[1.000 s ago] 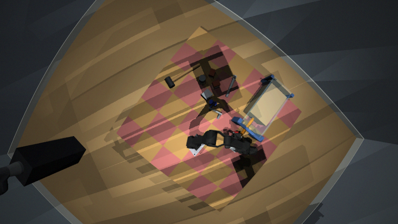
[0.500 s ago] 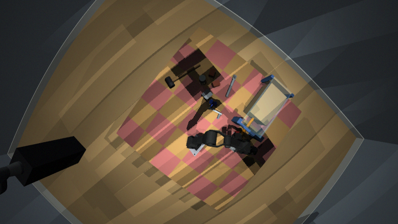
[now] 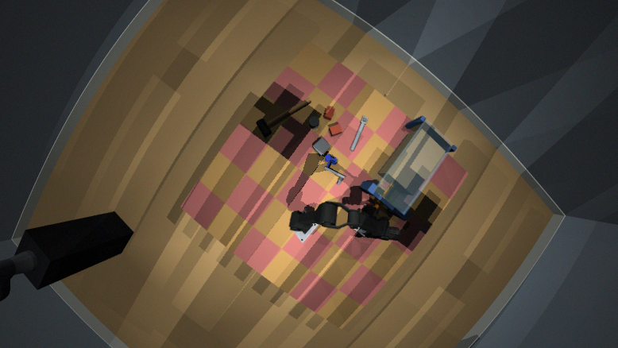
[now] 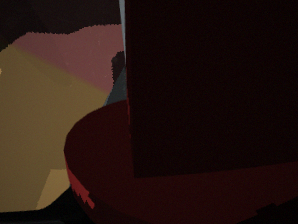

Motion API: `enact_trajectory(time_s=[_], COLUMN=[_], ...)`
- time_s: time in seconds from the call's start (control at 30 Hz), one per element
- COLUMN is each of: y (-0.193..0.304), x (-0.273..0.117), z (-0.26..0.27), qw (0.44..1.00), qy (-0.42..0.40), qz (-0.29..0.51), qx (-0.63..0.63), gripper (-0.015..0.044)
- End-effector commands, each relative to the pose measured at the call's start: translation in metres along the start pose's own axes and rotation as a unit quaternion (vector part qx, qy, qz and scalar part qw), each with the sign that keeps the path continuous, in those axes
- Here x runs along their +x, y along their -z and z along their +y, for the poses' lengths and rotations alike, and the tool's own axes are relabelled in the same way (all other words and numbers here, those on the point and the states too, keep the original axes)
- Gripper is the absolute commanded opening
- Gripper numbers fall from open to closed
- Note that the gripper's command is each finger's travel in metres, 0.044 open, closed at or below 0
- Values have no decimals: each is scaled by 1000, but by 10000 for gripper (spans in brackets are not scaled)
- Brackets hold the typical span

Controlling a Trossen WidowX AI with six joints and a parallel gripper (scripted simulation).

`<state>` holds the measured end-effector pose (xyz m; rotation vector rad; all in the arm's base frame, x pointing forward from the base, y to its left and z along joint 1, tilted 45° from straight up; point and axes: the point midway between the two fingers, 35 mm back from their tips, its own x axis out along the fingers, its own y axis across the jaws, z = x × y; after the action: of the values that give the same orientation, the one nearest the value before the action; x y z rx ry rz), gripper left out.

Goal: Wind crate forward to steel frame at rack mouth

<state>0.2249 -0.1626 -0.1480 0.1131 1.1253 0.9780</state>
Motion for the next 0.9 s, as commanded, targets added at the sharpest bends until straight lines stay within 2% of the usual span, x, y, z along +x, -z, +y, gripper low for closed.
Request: enact_trajectory(time_s=[0.0, 0.87], y=[0, 1], x=[4, 5], z=[-1, -1], qw=[1000, 1000], qy=[-1, -1], qz=[1, 1], qx=[4, 6], gripper=[0, 0])
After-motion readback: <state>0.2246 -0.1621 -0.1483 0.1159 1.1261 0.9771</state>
